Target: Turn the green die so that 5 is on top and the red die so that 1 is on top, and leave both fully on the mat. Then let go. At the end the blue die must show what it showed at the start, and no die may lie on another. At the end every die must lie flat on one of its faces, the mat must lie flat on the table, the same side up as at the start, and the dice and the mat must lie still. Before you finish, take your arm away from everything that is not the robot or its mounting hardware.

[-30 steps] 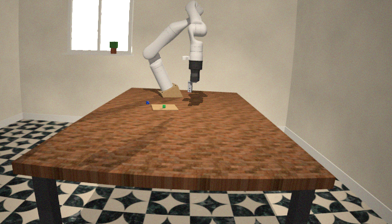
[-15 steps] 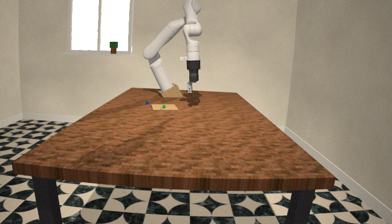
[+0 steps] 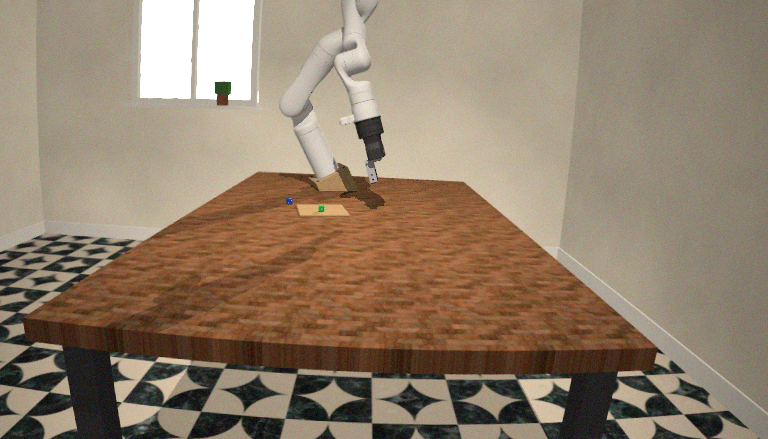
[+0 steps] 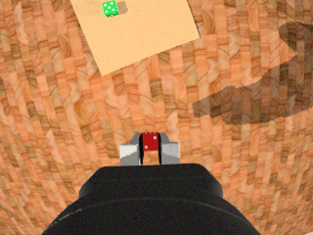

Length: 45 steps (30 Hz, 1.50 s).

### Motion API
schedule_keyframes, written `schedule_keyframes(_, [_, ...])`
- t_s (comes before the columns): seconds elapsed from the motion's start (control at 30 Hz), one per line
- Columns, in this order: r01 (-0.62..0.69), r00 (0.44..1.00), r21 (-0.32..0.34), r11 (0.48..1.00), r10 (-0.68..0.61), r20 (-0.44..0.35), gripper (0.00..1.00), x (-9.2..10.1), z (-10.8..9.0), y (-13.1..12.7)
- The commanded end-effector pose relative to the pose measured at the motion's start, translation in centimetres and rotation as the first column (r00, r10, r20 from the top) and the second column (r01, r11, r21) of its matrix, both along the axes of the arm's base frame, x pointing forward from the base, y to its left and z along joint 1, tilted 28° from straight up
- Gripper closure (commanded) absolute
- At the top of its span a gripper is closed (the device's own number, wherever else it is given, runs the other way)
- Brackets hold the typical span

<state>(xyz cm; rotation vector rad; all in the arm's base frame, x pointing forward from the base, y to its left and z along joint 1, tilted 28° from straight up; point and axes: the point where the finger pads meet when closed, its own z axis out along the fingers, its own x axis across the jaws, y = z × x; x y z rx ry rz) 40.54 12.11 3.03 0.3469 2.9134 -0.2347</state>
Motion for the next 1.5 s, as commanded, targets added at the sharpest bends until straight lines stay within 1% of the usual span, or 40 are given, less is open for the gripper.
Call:
schedule_keyframes(0.0, [0.014,1.0,0.073,0.997,-0.015,0.013,0.66,-0.2,0.59,-0.37])
schedule_keyframes(0.17, [-0.008,0.999,0.164,0.986,0.002,0.034,0.66,-0.26,0.61,-0.46])
schedule_keyframes(0.23, [-0.008,0.999,0.164,0.986,0.002,0.034,0.66,-0.26,0.61,-0.46])
schedule_keyframes(0.37, [-0.026,0.998,0.23,0.973,0.014,0.057,0.66,-0.25,0.77,-0.58])
schedule_keyframes(0.73, [-0.078,0.994,0.404,0.912,0.04,0.103,0.66,-0.45,0.75,-0.79])
schedule_keyframes(0.8, [-0.078,0.994,0.404,0.912,0.04,0.103,0.66,-0.45,0.75,-0.79])
schedule_keyframes(1.1, [-0.125,0.988,0.528,0.84,0.054,0.147,0.66,-0.54,0.69,-1.02])
schedule_keyframes(1.3, [-0.153,0.983,0.592,0.791,0.059,0.176,0.66,-0.54,0.7,-1.15])
schedule_keyframes(1.37, [-0.153,0.983,0.592,0.791,0.059,0.176,0.66,-0.54,0.7,-1.15])
schedule_keyframes(1.47, [-0.164,0.981,0.617,0.769,0.061,0.185,0.66,-0.57,0.68,-1.19])
